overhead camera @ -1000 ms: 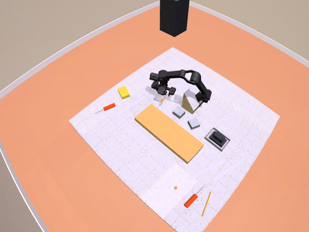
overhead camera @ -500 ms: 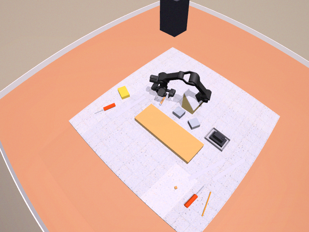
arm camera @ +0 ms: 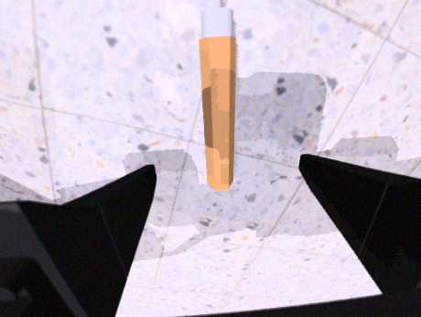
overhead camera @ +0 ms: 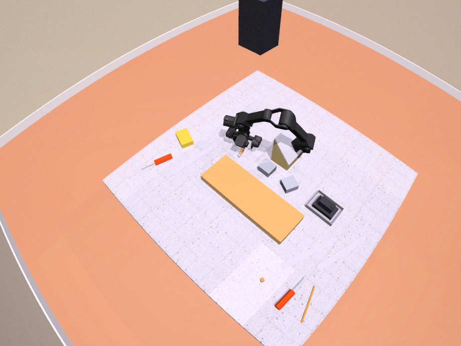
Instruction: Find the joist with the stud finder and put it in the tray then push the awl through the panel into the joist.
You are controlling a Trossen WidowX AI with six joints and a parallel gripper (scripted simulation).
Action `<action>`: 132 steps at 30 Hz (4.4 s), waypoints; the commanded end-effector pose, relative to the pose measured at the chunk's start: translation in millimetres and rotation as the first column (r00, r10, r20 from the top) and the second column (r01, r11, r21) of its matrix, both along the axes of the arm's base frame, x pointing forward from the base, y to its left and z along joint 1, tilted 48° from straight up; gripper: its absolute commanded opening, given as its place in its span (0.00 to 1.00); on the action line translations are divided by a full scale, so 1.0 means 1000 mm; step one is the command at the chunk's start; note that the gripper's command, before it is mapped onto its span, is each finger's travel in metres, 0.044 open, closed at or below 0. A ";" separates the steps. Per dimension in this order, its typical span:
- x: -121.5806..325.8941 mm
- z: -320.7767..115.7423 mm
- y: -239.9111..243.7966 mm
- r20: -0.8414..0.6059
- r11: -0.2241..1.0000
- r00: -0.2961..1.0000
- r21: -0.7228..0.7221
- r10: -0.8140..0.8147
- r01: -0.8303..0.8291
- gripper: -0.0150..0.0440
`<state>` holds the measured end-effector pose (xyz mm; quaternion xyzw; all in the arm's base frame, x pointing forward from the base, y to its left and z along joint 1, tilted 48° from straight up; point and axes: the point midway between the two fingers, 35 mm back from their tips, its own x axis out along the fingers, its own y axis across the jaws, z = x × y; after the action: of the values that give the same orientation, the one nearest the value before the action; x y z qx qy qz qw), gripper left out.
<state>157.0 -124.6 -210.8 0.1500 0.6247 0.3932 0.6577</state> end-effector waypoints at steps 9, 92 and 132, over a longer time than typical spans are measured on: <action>-0.003 -0.002 0.008 -0.008 1.000 1.000 0.012 -0.004 0.005 0.87; 0.064 0.070 -0.133 0.223 0.397 0.549 -0.891 0.805 -0.220 0.25; 0.164 0.217 -0.072 -0.156 -0.141 -0.123 -0.983 0.980 0.121 0.25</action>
<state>305.4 -208.3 -15.1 -0.8136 0.2371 0.2547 0.4658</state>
